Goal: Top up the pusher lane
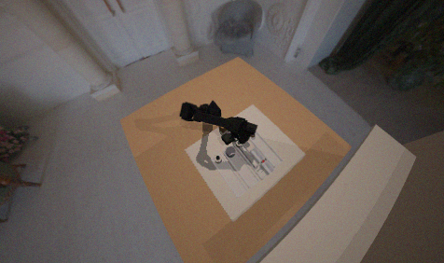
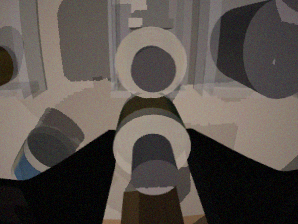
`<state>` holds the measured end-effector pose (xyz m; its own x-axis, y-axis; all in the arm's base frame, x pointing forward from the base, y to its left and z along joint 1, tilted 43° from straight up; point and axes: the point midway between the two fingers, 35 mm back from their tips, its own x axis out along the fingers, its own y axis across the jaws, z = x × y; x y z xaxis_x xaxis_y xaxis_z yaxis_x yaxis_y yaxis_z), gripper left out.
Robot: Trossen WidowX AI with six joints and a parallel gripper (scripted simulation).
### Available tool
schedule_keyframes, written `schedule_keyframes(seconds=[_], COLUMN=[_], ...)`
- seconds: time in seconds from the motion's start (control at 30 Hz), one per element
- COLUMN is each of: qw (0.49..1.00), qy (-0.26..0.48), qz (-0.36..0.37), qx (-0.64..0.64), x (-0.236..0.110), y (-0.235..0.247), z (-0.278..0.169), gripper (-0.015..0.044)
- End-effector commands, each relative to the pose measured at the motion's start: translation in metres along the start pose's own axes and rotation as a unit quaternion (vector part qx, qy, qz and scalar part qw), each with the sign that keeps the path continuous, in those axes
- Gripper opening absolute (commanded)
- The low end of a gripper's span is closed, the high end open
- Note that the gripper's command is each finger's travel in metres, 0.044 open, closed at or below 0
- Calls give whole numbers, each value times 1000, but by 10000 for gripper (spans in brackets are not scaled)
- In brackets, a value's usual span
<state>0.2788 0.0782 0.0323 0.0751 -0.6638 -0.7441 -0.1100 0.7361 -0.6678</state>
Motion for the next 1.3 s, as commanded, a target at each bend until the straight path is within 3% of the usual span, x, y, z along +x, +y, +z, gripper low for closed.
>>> schedule_keyframes(seconds=[0.0,1.27], qw=[1000,1000], qy=[-7,-8], qz=[-1,-1], qx=[3,3], x=[-1,-1], y=[0,0], z=[7,26], gripper=[0,0])
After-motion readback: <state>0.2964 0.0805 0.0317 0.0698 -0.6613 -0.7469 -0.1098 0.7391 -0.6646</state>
